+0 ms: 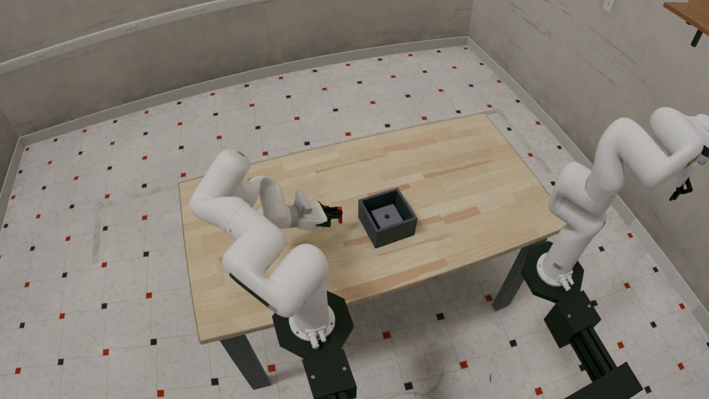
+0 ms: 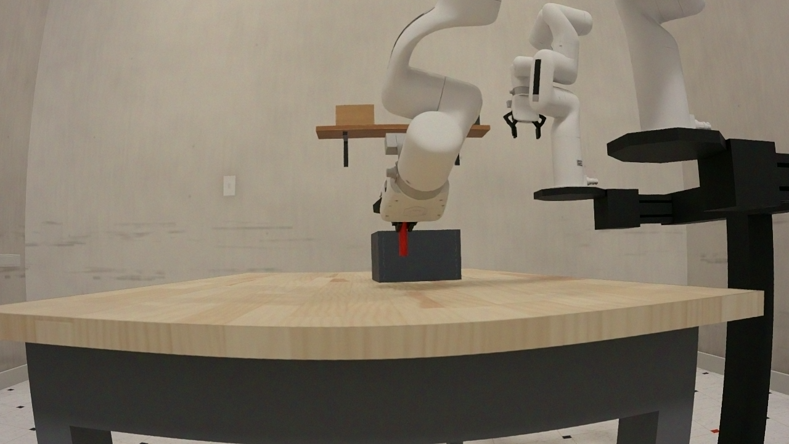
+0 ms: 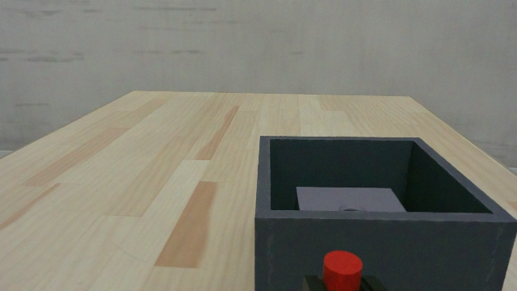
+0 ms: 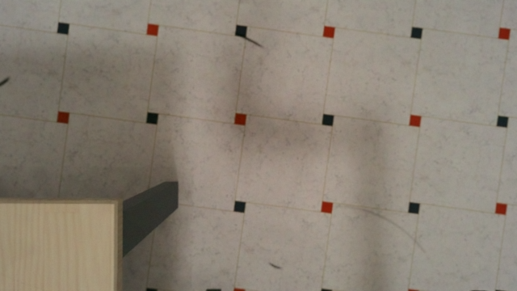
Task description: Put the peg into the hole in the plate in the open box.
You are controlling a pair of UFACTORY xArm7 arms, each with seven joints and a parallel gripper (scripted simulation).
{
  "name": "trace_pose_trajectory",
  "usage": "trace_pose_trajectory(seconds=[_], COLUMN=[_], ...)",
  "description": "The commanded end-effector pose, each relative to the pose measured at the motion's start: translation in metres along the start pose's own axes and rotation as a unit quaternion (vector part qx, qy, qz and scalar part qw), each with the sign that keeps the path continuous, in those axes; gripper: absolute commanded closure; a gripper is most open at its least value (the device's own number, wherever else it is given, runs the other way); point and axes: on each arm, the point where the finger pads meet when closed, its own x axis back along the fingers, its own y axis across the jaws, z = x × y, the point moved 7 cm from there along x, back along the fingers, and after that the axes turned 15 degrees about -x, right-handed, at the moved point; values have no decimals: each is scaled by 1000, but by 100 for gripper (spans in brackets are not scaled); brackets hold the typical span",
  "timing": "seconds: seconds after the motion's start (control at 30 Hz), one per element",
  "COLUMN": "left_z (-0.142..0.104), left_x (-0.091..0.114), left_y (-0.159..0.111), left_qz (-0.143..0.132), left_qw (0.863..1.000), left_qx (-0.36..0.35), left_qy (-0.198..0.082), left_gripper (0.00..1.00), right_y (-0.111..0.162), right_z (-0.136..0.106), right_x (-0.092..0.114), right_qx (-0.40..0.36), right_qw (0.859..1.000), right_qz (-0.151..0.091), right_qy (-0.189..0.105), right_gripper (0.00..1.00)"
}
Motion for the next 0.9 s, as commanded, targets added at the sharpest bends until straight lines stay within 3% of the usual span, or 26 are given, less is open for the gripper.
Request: trace_pose_trajectory(seconds=[0.0,0.87], left_z=[-1,-33], left_x=[-1,-13], left_y=[-1,8], left_qz=[0,1], left_qw=[1000,1000], left_qx=[-2,-1], left_qy=[0,0], left_gripper=[100,100], right_y=[0,0], right_z=[1,1], right_x=[2,2], right_qx=[0,0], right_qw=[1000,1000], right_qz=[1,1], right_qy=[2,2], right_gripper=[0,0])
